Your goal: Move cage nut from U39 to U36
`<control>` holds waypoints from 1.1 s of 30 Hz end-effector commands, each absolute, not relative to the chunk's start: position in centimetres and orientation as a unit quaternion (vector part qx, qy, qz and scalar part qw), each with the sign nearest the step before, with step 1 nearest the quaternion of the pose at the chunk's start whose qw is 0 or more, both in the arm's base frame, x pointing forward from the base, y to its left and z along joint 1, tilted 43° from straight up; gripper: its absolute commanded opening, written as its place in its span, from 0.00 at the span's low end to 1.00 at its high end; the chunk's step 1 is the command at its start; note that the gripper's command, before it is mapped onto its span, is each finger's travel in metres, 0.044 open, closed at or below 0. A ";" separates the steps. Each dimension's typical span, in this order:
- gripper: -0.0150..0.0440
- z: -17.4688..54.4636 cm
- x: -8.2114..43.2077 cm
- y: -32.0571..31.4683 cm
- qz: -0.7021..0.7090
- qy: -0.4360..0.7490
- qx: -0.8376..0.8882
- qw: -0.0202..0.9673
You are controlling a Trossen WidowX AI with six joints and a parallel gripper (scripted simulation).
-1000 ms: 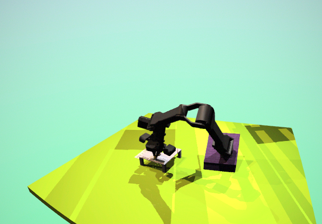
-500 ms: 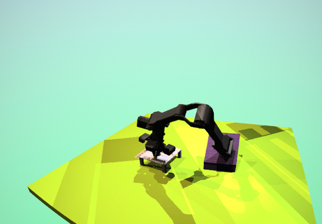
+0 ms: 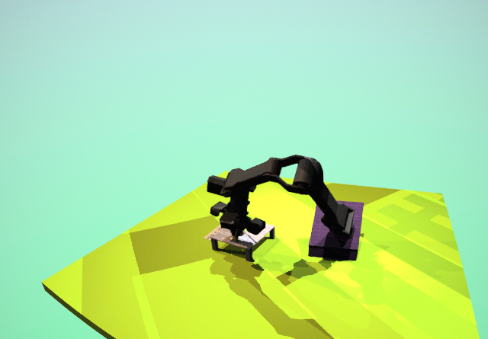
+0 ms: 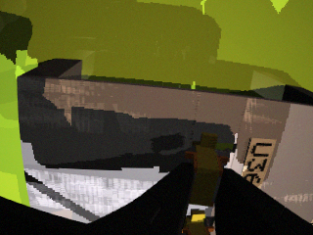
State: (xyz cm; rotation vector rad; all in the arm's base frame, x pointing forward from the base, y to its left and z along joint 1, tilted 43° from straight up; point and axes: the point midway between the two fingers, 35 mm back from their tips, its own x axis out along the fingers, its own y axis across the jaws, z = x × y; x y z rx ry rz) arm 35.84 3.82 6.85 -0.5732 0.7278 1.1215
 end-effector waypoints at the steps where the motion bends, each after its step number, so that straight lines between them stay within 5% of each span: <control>1: 0.30 6.6 35.9 3.9 0.518 0.334 -0.259 0.744; 33: 0.30 6.6 36.0 3.8 0.532 0.338 -0.254 0.733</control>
